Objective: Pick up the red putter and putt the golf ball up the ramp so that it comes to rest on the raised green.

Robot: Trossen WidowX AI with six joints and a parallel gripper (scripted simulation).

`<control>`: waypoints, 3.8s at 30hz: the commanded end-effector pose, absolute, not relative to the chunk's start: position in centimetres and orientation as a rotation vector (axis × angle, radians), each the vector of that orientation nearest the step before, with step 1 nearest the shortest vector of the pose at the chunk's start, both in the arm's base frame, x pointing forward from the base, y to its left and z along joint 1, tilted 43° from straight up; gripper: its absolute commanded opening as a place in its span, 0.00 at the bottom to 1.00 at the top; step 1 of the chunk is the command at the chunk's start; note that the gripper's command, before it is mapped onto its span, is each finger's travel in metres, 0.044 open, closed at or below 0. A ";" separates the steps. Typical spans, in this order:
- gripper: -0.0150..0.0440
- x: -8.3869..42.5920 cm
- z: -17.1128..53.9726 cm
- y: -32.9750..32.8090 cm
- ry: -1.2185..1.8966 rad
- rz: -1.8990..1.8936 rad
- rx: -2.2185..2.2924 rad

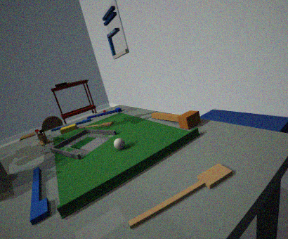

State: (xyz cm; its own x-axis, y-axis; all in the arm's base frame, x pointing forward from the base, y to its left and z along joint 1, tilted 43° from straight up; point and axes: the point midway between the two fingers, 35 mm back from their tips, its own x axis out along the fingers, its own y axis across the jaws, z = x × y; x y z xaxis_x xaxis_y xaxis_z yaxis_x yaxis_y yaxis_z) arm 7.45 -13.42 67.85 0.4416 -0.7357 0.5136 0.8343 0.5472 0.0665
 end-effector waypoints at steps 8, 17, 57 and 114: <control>1.00 12.7 63.4 -16.3 -0.302 -0.827 -0.203; 1.00 23.2 52.7 -16.4 0.095 -0.430 -0.292; 1.00 22.4 18.5 15.5 0.468 1.604 -0.717; 0.25 22.2 14.5 19.6 0.460 1.608 -0.717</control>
State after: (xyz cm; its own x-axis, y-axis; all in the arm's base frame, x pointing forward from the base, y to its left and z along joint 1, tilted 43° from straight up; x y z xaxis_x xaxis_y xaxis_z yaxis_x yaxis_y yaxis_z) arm 22.09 19.75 14.33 -0.0528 0.7329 -0.6783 -0.9811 -0.1646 -0.1015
